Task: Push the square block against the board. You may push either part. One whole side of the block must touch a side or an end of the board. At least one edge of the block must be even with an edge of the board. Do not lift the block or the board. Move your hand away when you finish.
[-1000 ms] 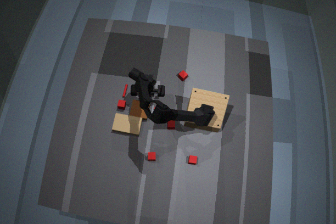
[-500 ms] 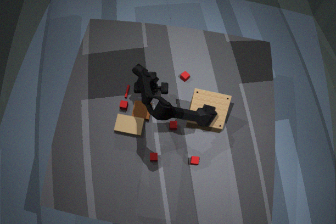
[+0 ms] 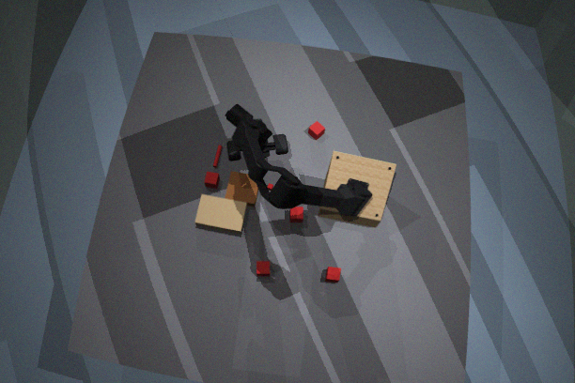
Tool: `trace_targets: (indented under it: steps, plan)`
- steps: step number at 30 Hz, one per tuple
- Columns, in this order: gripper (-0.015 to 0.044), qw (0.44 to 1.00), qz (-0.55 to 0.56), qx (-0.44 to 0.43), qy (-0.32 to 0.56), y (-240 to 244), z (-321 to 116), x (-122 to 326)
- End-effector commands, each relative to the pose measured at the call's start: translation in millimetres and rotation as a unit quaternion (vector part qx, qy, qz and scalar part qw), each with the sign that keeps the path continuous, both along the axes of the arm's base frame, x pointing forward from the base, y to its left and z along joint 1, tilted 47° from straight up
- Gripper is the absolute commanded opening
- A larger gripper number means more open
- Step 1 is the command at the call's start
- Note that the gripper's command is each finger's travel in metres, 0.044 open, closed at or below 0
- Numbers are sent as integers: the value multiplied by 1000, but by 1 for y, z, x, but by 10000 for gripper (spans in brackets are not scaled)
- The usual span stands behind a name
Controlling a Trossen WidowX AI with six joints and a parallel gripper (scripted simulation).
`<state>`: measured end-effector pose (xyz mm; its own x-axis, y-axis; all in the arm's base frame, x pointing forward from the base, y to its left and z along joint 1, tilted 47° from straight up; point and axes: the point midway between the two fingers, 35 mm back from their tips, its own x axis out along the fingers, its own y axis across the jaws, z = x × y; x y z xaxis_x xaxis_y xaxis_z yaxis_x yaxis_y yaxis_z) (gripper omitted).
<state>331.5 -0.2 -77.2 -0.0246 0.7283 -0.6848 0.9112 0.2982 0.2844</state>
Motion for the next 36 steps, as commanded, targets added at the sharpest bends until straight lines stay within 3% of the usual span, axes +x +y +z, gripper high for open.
trace_targets:
  steps: [1, 16, 36]
  plan:
    - [0, 999, 35, 2, -42, 5, 9, -3]
    - [0, 951, 211, 8, -225, 32, 39, -24]
    - [0, 816, 396, 18, -421, 60, 68, -55]
